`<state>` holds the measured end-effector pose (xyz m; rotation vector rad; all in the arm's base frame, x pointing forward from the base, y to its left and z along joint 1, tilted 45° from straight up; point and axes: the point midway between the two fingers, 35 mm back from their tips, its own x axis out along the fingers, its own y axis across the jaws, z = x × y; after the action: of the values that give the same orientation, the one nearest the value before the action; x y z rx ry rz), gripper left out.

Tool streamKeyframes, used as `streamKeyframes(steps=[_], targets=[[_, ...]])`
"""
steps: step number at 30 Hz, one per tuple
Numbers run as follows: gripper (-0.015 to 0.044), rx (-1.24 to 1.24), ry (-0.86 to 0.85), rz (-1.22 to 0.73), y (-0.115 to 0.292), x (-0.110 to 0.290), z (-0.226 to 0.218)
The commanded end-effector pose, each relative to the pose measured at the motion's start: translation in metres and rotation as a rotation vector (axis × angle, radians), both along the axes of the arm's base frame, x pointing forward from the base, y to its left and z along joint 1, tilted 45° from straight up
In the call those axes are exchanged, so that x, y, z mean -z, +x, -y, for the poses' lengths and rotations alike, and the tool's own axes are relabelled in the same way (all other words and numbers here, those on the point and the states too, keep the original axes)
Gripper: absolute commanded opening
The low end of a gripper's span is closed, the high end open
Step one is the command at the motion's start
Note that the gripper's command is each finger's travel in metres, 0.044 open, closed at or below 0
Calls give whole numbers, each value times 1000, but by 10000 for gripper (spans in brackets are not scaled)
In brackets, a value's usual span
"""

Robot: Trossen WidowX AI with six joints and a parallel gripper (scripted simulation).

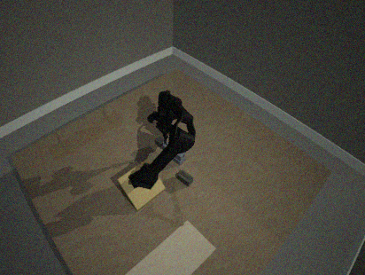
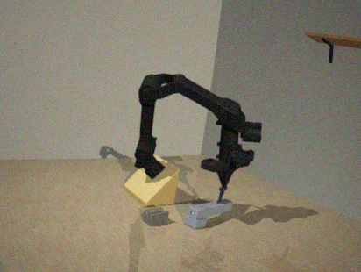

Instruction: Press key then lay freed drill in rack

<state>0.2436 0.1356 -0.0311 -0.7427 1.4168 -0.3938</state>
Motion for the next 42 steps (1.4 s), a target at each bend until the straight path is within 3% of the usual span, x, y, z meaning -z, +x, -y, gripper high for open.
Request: streamKeyframes(steps=[1, 42], targets=[[0, 38, -42, -44, -4, 15, 21], [0, 38, -42, -44, -3, 17, 24]])
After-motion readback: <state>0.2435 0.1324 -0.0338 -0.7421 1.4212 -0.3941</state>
